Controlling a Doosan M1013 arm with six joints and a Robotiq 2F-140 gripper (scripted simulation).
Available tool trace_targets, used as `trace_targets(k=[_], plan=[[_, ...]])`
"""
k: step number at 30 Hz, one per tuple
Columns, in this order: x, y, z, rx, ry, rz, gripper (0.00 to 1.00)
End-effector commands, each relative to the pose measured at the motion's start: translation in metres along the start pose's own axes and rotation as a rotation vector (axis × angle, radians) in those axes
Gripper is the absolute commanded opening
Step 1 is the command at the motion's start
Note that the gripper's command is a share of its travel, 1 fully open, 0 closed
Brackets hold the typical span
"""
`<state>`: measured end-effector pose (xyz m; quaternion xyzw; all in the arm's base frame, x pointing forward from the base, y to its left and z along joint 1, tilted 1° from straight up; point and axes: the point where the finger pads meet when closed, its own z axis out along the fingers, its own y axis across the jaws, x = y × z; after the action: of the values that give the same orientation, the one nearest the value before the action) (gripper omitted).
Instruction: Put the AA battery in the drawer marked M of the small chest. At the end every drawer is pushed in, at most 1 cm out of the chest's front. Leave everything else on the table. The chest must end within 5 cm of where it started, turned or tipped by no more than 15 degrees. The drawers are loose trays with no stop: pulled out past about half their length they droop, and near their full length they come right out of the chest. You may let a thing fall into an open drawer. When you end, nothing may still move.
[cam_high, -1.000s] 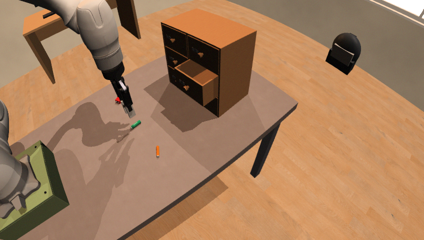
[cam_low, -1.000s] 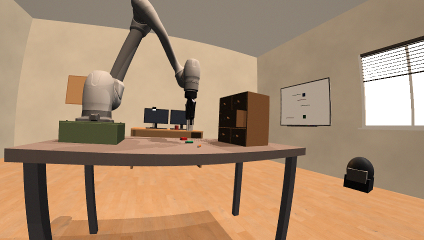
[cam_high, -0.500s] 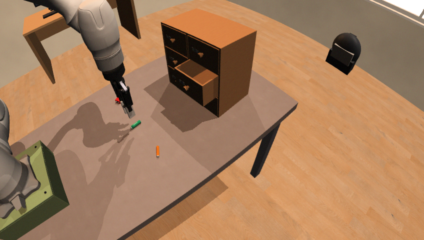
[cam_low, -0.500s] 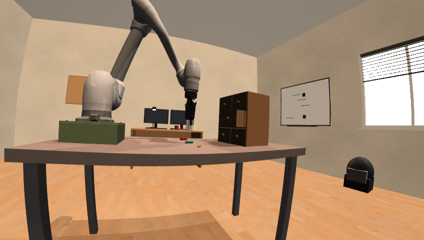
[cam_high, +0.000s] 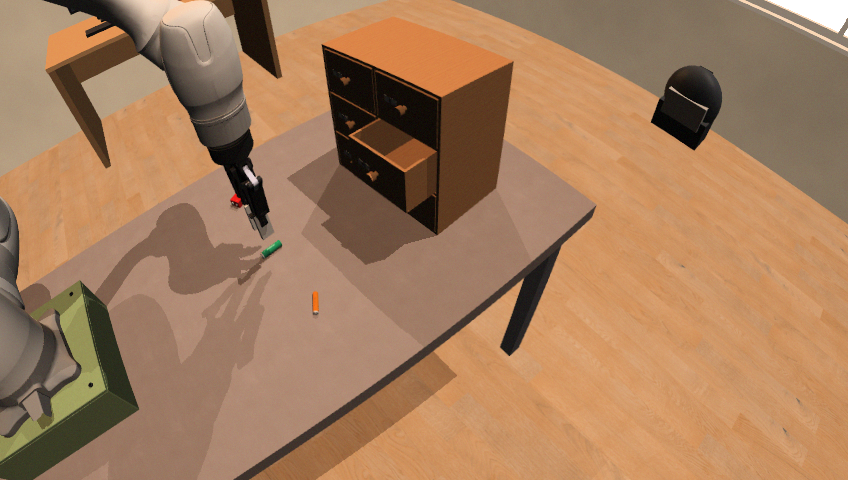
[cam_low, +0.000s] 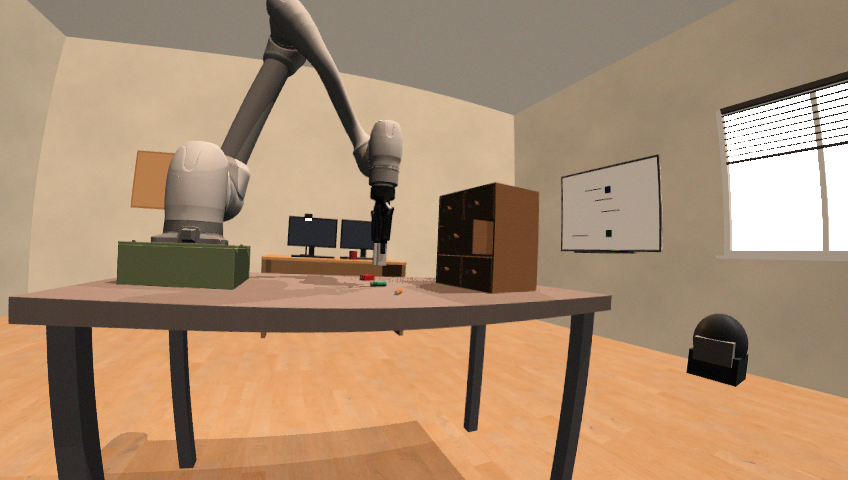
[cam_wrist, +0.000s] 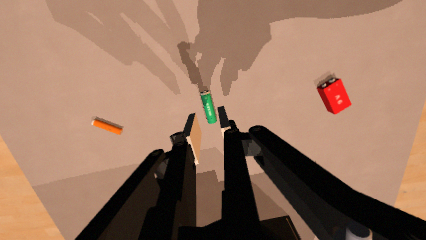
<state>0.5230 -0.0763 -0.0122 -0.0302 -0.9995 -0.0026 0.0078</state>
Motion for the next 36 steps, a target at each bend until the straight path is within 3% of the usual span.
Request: trace_targets(k=[1, 16, 36], plan=[[0.002, -0.001, 0.009, -0.002, 0.003, 0.004, 0.17], [0.001, -0.001, 0.04, -0.002, 0.003, 0.004, 0.17], [0.001, -0.001, 0.042, -0.002, 0.003, 0.004, 0.17]])
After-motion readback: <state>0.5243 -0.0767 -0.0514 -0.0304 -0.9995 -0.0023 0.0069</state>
